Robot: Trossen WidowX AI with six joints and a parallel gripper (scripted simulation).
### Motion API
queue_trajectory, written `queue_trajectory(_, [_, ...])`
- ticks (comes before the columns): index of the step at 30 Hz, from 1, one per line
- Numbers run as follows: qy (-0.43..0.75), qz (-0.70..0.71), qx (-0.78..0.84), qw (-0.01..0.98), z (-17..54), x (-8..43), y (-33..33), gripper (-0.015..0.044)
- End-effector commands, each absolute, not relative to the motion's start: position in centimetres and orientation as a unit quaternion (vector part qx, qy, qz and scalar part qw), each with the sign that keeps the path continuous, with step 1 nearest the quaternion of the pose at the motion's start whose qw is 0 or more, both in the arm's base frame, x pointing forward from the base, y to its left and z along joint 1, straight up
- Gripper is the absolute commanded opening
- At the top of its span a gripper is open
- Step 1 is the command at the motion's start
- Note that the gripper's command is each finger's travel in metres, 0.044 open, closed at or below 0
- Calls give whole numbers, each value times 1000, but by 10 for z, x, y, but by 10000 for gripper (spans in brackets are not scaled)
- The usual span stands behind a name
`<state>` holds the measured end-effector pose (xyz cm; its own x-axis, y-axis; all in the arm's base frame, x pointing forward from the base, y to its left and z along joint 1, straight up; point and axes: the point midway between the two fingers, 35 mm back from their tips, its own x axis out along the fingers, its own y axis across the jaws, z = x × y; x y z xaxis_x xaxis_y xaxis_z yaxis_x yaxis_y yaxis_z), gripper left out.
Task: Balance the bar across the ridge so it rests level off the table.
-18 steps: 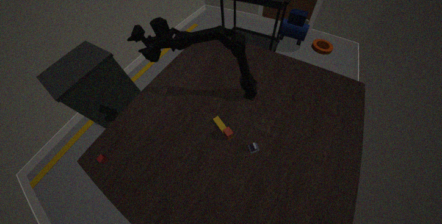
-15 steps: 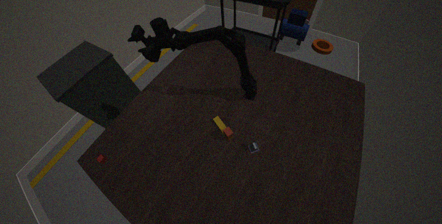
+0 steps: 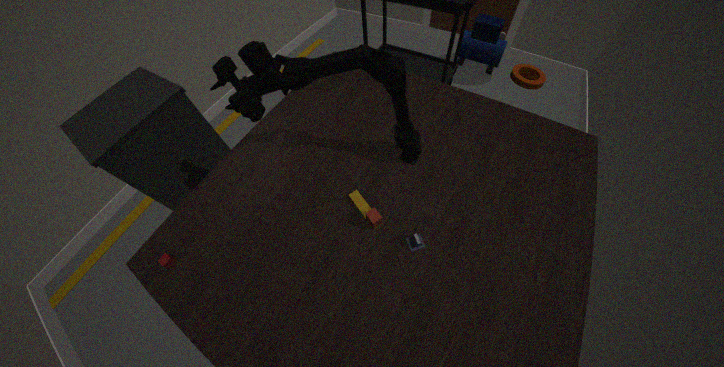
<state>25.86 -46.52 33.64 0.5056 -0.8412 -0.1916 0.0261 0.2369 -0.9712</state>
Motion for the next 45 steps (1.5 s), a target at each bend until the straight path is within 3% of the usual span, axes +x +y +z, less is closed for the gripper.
queue_trajectory(1, [375, -314, -481, 727, 325, 270, -453, 315])
queue_trajectory(23, [340, -293, -181, 875, 274, 324, -372, 315])
queue_trajectory(45, [357, -295, 132, 876, 229, 350, -278, 315])
